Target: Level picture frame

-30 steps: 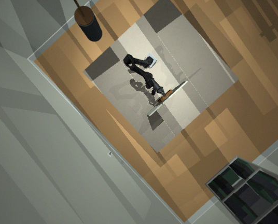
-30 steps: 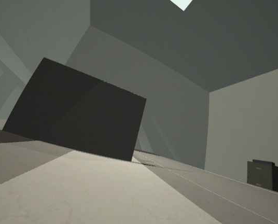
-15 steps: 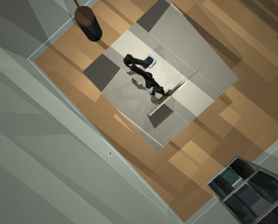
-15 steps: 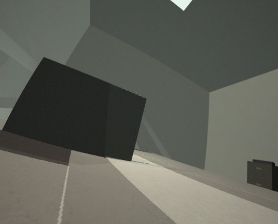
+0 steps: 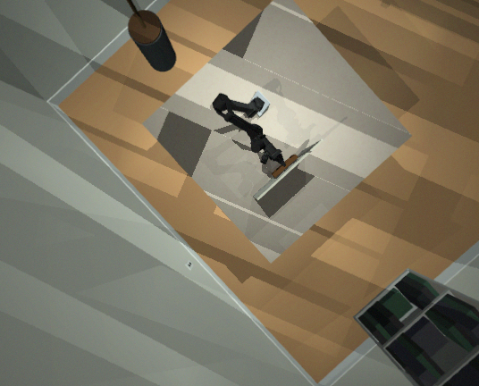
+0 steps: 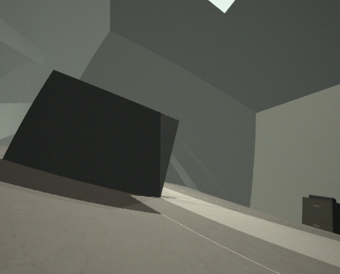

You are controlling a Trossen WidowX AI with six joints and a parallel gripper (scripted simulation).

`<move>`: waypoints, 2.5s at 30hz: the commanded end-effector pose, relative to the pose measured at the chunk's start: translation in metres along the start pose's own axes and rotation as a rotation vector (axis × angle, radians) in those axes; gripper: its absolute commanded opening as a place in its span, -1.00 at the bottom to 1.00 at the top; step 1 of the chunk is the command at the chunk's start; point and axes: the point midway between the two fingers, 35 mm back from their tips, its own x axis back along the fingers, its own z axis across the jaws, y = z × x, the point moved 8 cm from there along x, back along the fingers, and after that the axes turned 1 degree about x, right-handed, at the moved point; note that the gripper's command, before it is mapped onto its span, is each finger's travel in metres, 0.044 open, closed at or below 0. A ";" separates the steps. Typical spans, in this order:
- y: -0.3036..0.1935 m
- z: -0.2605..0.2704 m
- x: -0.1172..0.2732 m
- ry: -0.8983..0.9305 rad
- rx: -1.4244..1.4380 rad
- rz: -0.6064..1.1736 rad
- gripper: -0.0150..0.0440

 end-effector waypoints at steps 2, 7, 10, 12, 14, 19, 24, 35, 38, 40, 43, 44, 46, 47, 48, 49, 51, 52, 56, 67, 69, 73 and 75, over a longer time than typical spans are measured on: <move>-0.001 0.002 0.000 0.010 0.005 0.002 -0.49; -0.001 0.002 0.000 0.010 0.005 0.002 -0.49; -0.001 0.001 0.000 0.010 0.005 0.002 -0.49; -0.001 0.001 0.000 0.010 0.006 0.002 -0.49; -0.001 0.000 0.000 0.010 0.006 0.002 -0.49; -0.001 -0.002 0.000 0.010 0.006 0.002 -0.49; 0.000 -0.003 0.000 0.010 0.006 0.002 -0.49; 0.000 -0.006 0.000 0.003 0.002 -0.002 -0.49; 0.000 -0.006 0.000 0.001 0.001 -0.003 -0.49; 0.000 -0.006 0.000 0.001 0.001 -0.003 -0.49; 0.000 -0.006 0.000 0.001 0.002 -0.002 -0.49; 0.000 -0.007 0.000 0.002 0.005 -0.002 -0.49; 0.000 -0.007 0.000 0.002 0.006 -0.002 -0.49; 0.000 -0.007 0.000 0.002 0.006 -0.002 -0.49; 0.000 -0.007 0.000 0.002 0.006 -0.002 -0.49; 0.000 -0.007 0.000 0.002 0.006 -0.002 -0.49; 0.000 -0.007 0.000 0.002 0.006 -0.002 -0.49; 0.000 -0.007 0.000 0.002 0.006 -0.002 -0.49; 0.000 -0.007 0.000 0.002 0.070 -0.002 -0.49; 0.000 -0.008 0.000 0.002 0.132 -0.003 -0.49; 0.000 -0.009 0.000 0.002 0.137 -0.003 -0.49; 0.000 -0.009 0.000 0.002 0.163 -0.003 -0.49; 0.000 -0.009 0.000 0.002 0.168 -0.003 -0.49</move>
